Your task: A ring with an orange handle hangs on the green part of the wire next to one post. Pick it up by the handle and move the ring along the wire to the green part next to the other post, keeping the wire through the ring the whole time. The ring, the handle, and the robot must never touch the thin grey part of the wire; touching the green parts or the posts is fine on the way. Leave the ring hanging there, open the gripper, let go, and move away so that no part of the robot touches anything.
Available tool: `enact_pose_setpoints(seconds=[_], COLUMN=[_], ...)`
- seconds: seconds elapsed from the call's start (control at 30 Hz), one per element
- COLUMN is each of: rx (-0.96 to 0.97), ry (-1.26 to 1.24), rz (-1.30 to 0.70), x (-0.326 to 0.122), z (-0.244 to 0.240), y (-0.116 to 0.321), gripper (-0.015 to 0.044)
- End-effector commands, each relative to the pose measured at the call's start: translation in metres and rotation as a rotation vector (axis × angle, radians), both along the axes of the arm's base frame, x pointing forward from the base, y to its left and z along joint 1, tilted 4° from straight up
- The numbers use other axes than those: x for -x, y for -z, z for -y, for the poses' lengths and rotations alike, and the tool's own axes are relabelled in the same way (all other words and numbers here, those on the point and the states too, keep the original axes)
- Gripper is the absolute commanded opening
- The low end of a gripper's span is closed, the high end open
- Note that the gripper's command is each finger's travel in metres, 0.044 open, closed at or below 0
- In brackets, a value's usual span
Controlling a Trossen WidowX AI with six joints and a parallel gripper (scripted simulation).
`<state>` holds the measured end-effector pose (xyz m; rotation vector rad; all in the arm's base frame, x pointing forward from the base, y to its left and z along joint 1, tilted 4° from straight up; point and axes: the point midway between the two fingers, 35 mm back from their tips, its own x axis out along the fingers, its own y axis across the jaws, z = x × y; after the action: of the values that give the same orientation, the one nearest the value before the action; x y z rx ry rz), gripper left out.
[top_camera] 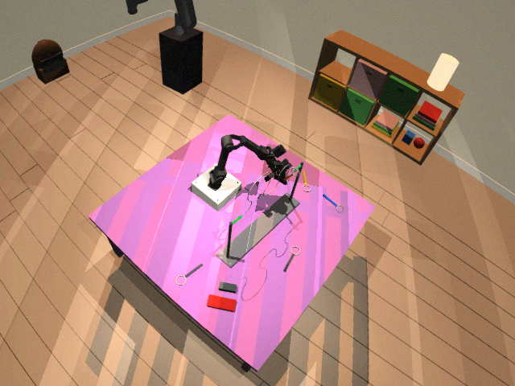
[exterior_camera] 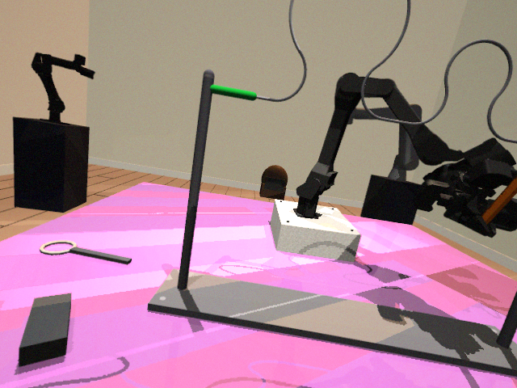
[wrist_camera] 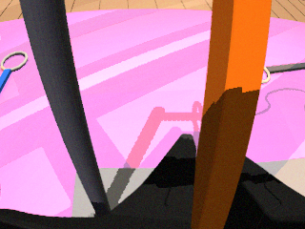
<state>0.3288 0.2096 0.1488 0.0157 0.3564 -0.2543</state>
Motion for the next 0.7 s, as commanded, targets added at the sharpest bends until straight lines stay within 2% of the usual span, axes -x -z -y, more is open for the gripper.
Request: enact_pose_setpoints(seconds=[0.0, 0.4, 0.67], rx=[0.002, 0.000, -0.002], ry=[0.001, 0.000, 0.003], rz=[0.000, -0.001, -0.008], x=[0.000, 0.002, 0.028], z=[0.000, -0.001, -0.009], y=[0.001, 0.000, -0.009], gripper=[-0.0150, 0.0160, 0.0160])
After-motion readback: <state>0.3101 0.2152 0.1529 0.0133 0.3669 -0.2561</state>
